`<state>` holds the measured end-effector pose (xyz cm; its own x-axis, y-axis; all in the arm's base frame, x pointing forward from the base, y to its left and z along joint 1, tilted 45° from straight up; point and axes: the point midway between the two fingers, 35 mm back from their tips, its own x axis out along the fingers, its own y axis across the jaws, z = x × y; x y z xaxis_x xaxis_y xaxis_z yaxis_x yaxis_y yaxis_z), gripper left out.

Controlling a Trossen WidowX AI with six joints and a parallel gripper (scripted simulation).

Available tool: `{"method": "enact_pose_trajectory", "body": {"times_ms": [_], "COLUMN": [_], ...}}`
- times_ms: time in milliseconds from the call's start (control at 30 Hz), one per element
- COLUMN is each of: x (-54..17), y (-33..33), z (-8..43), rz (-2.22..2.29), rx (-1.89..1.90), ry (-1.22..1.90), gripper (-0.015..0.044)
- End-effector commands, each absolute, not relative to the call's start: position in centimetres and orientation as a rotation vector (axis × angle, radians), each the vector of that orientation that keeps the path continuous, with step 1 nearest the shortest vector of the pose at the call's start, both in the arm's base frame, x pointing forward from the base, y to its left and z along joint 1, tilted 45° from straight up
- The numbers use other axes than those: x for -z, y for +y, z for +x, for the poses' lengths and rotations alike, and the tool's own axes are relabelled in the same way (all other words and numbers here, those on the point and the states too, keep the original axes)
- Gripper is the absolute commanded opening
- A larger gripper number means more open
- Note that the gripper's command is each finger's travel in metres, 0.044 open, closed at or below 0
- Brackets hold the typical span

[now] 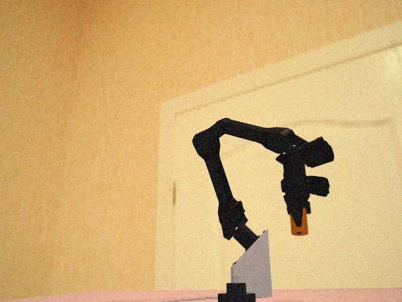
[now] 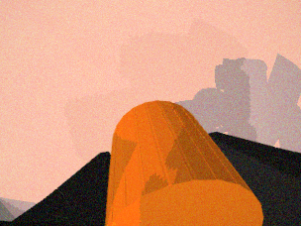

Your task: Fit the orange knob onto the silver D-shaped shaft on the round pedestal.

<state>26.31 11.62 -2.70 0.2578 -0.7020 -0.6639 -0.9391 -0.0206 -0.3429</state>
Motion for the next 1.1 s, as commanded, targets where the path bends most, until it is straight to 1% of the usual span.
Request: {"method": "enact_pose_trajectory", "body": {"times_ms": [0, 133, 300, 1067], "x": [3.2, 3.8, 4.9, 14.0], "y": [11.0, 10.4, 9.6, 1.5], "z": [26.7, 27.1, 27.4, 29.1], "rz": [-1.717, -1.653, -1.65, -1.635], "rx": [-0.45, -0.492, -0.495, -0.491], "ry": [1.588, 1.667, 1.668, 1.691], "gripper": [0.0, 0.0, 0.0, 0.0]}}
